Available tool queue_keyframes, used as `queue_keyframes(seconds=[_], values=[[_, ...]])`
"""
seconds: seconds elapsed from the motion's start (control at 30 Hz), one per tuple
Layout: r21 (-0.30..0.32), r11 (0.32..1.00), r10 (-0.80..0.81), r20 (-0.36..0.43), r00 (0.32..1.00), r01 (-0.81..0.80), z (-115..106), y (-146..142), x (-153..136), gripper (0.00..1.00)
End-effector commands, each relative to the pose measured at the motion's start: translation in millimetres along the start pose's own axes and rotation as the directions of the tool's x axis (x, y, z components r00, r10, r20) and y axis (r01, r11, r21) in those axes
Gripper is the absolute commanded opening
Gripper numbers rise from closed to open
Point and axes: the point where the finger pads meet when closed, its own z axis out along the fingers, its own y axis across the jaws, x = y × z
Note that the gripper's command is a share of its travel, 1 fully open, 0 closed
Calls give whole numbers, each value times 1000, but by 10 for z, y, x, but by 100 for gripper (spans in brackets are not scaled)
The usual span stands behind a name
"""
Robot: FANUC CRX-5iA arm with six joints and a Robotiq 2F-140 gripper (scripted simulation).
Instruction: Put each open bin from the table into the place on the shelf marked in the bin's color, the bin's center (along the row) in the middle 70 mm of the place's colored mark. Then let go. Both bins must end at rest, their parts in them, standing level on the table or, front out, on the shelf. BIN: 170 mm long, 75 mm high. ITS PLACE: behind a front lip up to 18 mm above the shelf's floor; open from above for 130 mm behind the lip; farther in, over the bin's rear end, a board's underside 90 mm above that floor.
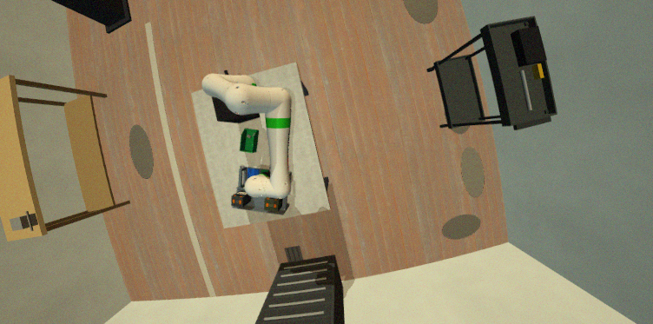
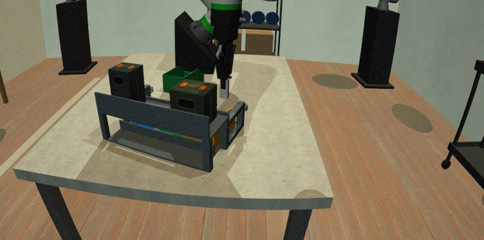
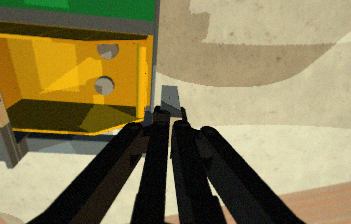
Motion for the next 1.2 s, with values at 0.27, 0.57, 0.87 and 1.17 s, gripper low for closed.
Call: queue_keyframes(seconds=[0.27, 0.57, 0.87, 1.17], values=[[0, 1000, 0, 0, 1000, 0, -172, -2, 0, 0], [0, 1000, 0, 0, 1000, 0, -177, -2, 0, 0], [0, 1000, -8, 0, 1000, 8, -183, 4, 13, 0], [3, 979, -203, -8, 979, 203, -326, 171, 352, 0]])
